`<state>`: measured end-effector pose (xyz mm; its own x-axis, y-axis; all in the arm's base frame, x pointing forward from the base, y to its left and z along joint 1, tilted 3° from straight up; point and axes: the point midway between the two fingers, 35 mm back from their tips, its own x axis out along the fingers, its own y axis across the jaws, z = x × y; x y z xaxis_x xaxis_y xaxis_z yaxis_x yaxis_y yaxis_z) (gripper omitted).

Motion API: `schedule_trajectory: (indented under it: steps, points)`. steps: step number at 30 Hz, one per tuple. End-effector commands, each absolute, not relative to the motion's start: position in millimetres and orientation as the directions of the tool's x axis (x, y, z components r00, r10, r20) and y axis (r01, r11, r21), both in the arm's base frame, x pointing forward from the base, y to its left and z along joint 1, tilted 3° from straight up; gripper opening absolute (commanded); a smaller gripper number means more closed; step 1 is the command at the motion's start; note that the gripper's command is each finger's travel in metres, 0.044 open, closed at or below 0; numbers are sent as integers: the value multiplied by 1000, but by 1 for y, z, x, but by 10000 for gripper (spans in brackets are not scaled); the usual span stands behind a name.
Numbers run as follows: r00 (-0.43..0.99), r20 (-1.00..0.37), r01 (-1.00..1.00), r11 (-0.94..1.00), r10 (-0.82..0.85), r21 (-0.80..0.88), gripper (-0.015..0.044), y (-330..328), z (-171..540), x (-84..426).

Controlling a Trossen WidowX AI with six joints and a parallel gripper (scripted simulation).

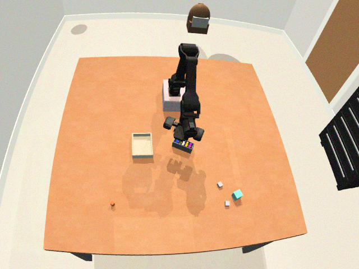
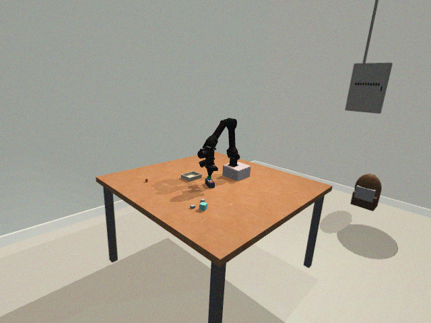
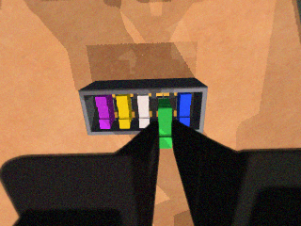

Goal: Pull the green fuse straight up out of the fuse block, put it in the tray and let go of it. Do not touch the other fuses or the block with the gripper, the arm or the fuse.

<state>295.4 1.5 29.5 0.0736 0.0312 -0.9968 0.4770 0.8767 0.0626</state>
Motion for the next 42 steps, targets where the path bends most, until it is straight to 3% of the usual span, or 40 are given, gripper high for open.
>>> schedule_trajectory:
  steps: [1,29,42]
  points:
    - [75,-997,481,875,26,59,0,1,32,295]
    - [75,-997,481,875,25,58,0,-1,59,293]
    - [74,-997,481,875,18,51,0,-67,59,307]
